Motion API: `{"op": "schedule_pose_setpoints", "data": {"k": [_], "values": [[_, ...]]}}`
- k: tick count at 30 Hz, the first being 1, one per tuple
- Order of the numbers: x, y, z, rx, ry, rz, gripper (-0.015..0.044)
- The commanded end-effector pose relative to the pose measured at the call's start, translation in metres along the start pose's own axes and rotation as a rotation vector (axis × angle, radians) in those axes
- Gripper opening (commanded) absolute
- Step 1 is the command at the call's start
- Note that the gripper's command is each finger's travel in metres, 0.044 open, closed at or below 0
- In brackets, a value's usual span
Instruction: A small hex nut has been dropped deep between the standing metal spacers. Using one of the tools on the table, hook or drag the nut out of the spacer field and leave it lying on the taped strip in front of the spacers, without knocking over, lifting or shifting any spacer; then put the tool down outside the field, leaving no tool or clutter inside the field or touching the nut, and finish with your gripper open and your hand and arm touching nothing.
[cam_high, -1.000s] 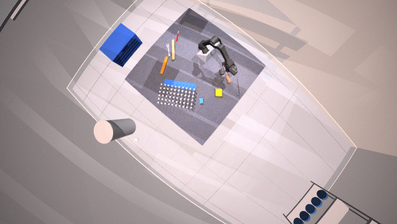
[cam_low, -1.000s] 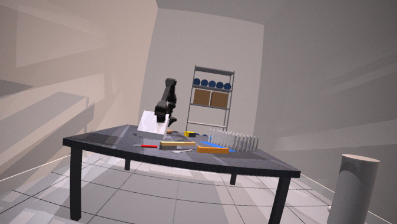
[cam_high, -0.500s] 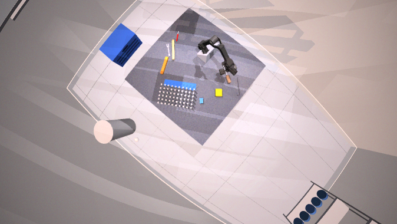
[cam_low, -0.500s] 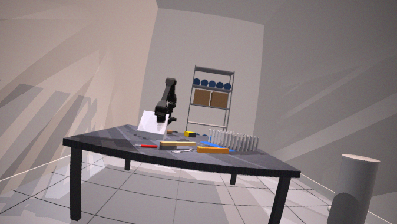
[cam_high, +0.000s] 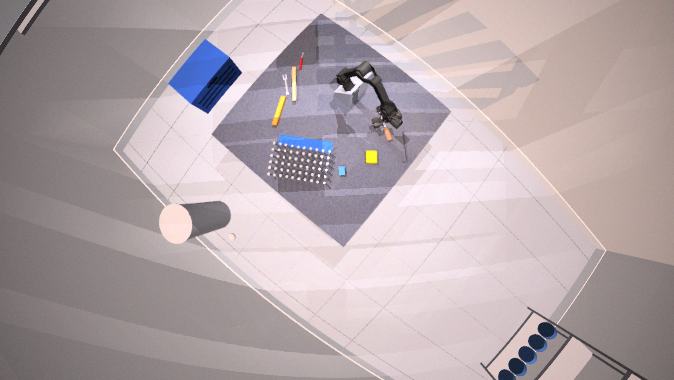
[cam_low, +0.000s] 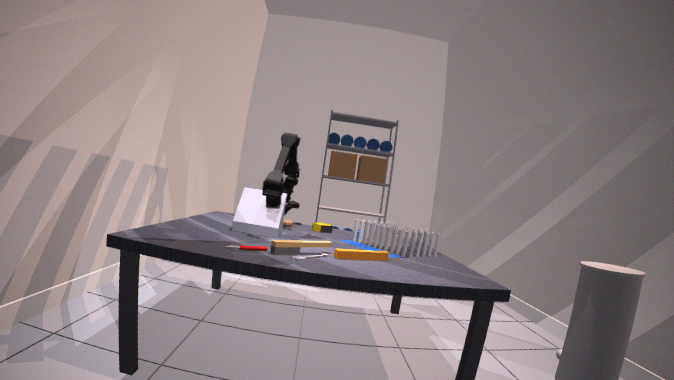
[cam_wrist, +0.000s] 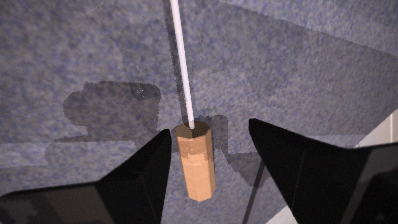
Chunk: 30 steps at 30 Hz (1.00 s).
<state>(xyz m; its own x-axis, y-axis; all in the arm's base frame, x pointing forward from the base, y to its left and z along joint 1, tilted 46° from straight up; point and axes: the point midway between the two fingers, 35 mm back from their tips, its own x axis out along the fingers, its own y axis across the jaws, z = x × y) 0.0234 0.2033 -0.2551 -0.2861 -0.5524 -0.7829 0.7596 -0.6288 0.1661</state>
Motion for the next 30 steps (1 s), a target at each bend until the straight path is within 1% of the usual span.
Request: {"op": "schedule_pose_setpoints", "data": {"k": [1, 30], "values": [[0.009, 0.002, 0.001, -0.001, -0.004, 0.001, 0.0280], [0.054, 0.014, 0.003, -0.004, -0.005, 0.002, 0.0280]]}}
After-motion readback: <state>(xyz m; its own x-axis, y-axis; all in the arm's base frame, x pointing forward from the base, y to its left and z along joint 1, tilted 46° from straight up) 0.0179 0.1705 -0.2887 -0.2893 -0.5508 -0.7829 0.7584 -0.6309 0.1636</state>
